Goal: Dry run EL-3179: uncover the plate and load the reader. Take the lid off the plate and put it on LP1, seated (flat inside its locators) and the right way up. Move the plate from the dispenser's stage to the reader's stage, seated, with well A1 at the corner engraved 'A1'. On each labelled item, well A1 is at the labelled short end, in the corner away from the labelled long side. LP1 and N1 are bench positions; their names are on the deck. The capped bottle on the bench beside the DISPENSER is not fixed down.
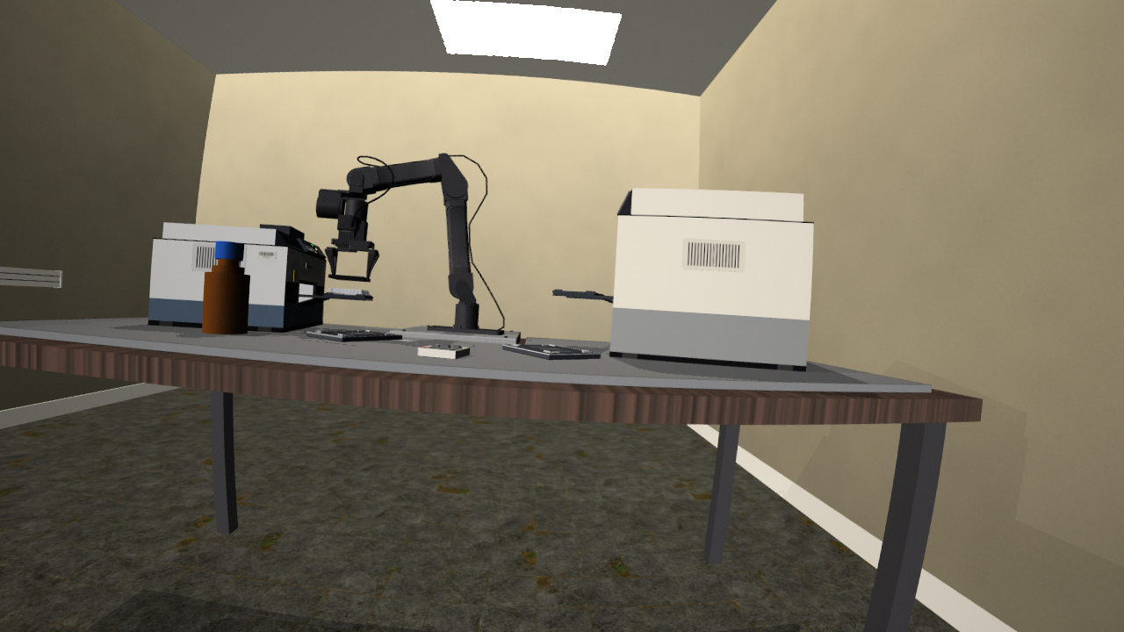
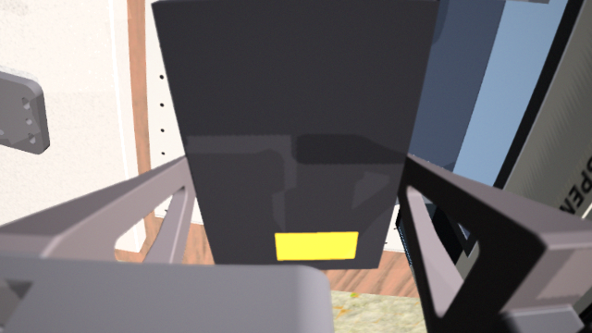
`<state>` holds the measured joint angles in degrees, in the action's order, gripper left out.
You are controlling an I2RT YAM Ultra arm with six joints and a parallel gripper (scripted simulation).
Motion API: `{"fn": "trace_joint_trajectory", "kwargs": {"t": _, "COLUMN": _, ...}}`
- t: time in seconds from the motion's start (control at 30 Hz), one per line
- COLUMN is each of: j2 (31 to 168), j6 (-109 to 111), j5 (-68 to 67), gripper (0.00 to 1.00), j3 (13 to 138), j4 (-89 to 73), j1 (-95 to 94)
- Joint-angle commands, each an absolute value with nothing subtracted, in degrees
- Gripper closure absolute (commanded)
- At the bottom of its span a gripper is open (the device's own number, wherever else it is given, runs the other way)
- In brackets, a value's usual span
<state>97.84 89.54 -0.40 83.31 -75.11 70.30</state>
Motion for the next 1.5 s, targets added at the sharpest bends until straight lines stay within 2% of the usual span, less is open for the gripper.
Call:
{"fn": "trace_joint_trajectory", "kwargs": {"t": 0.0, "j2": 97.80, "j6": 90.02, "j5": 0.57, "gripper": 0.15, "j3": 85.53, "j4": -76.93, "j1": 70.68}}
{"fn": "trace_joint_trajectory", "kwargs": {"t": 1.47, "j2": 99.00, "j6": 90.01, "j5": 0.57, "gripper": 0.15, "j3": 97.32, "j4": -88.32, "j1": 71.14}}
